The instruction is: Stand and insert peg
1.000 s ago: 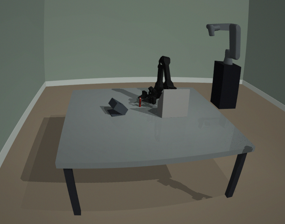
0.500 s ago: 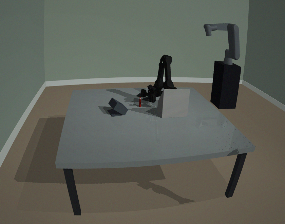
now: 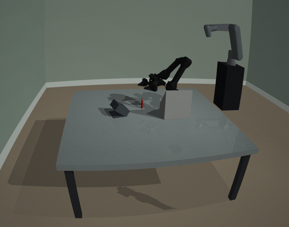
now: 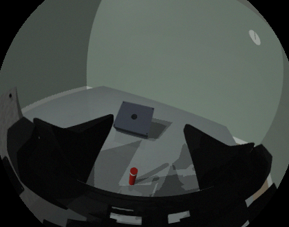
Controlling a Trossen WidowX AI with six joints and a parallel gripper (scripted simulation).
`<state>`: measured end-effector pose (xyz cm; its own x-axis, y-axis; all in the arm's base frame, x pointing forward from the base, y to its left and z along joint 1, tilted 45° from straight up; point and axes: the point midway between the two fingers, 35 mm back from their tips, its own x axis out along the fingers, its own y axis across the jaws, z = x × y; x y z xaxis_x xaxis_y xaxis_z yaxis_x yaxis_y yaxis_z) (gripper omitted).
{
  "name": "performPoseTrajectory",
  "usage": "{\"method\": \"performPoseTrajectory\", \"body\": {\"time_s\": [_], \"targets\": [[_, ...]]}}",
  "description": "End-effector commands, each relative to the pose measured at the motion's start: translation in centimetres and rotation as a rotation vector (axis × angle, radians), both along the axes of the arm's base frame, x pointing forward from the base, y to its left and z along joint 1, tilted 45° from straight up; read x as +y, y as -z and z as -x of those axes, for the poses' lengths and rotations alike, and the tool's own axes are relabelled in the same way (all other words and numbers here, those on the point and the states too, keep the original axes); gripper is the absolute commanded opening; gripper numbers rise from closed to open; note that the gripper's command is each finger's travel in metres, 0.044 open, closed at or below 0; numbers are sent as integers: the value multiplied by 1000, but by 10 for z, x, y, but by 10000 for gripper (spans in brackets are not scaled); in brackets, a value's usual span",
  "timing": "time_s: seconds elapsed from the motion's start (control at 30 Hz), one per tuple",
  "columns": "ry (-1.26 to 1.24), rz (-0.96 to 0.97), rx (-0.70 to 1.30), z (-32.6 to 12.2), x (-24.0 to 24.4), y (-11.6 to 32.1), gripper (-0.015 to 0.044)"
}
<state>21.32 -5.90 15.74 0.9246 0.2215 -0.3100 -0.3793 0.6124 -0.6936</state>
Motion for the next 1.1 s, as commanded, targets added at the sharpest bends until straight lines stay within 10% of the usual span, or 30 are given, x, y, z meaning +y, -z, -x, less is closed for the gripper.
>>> {"method": "performPoseTrajectory", "body": {"time_s": [0.0, 1.07], "targets": [[10, -10, -25, 7, 23, -16, 440], [412, -255, 613, -2, 15, 33, 440]]}}
